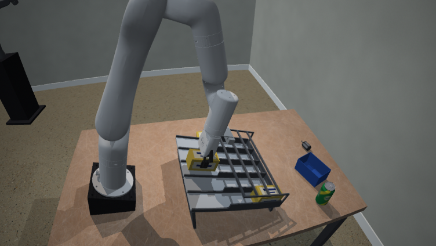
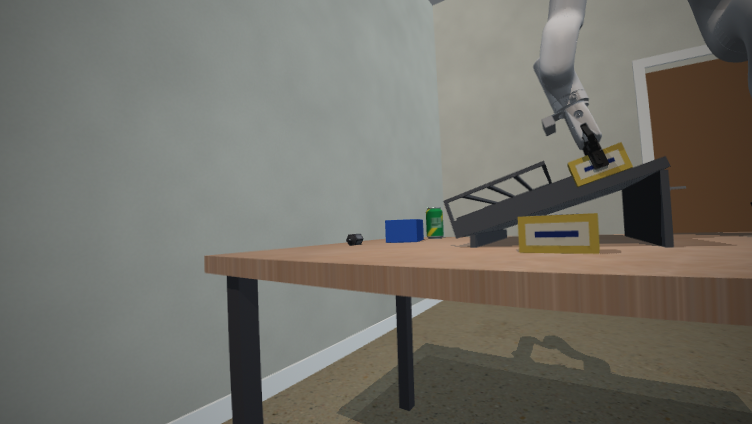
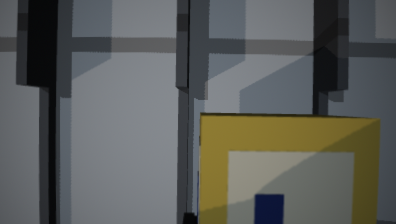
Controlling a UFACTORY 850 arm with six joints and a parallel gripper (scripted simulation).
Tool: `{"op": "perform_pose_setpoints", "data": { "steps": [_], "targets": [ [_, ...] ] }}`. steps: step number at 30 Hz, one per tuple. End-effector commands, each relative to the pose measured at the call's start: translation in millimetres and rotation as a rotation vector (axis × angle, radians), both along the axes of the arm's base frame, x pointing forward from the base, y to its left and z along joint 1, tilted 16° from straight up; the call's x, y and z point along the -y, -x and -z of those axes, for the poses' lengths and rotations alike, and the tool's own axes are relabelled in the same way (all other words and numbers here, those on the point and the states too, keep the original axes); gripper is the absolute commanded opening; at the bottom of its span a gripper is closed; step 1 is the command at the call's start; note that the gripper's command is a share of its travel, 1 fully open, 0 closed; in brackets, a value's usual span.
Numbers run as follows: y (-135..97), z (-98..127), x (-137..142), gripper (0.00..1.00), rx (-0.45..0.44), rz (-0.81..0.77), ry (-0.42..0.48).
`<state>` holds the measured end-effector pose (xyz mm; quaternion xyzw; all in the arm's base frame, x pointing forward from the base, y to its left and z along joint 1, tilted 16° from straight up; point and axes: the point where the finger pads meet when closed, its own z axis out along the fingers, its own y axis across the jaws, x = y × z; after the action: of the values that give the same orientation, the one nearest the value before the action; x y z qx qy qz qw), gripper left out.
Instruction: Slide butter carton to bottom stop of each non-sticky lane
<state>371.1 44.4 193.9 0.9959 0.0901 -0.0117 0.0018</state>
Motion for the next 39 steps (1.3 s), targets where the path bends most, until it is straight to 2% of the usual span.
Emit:
{"op": "perform_pose_setpoints", "data": {
  "steps": [1, 39],
  "targets": [
    [-0.6, -0.5, -0.1, 0.00, 0.001, 0.000, 0.000],
    [-1.0, 6.9, 0.7, 0.00, 0.001, 0.000, 0.000]
  ]
}}
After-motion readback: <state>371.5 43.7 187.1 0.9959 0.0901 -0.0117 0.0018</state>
